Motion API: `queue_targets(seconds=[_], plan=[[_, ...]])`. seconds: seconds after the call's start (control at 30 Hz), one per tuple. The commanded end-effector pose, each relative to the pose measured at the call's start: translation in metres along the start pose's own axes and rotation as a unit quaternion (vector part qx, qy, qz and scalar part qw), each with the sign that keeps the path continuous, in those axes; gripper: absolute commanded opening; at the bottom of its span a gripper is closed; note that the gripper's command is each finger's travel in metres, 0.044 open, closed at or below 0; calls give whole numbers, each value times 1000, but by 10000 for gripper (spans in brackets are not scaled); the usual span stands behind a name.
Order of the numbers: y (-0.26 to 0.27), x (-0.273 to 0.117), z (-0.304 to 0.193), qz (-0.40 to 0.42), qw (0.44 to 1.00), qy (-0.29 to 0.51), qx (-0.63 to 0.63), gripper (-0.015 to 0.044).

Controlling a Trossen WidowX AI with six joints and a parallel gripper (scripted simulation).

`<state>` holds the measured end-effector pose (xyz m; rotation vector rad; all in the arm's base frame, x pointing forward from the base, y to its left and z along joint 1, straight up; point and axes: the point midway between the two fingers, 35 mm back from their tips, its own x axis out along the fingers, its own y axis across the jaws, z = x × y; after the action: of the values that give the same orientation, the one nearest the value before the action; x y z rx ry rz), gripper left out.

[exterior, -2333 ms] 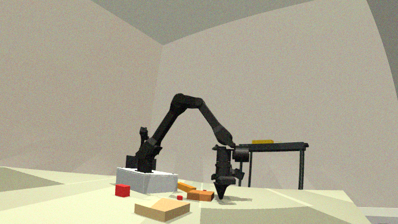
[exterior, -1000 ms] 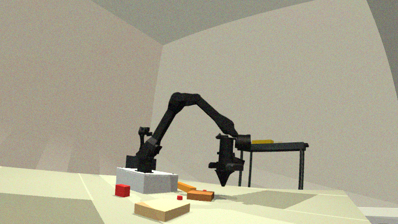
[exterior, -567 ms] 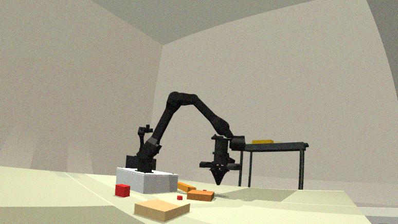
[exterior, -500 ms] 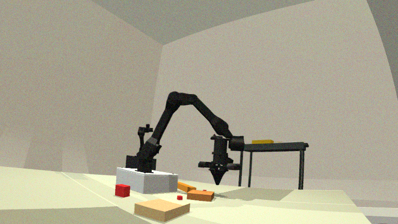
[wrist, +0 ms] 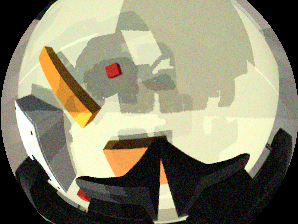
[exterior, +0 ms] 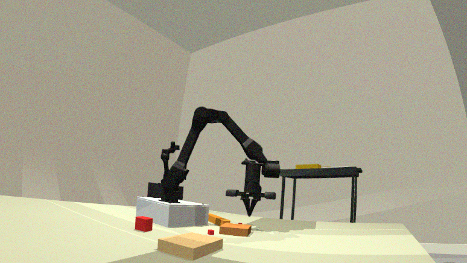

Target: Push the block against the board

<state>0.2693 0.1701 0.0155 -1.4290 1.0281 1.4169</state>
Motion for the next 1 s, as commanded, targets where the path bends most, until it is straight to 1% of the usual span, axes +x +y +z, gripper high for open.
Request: queue_targets(seconds=[0.0,0.07,0.13,0.2,0.47,0.97], plan=[[0,-2,1,-5,1000,-1,-14,0],[-1,10,1,-5,1000,-1,-14,0],[-1,41,2,-5,1000,-1,-14,0],[0,53,2,-5,1000,-1,-14,0],[-1,53,-1,-5,1000,0,-14,0],[-3,53,-25,-5,1000,1,-14,0]])
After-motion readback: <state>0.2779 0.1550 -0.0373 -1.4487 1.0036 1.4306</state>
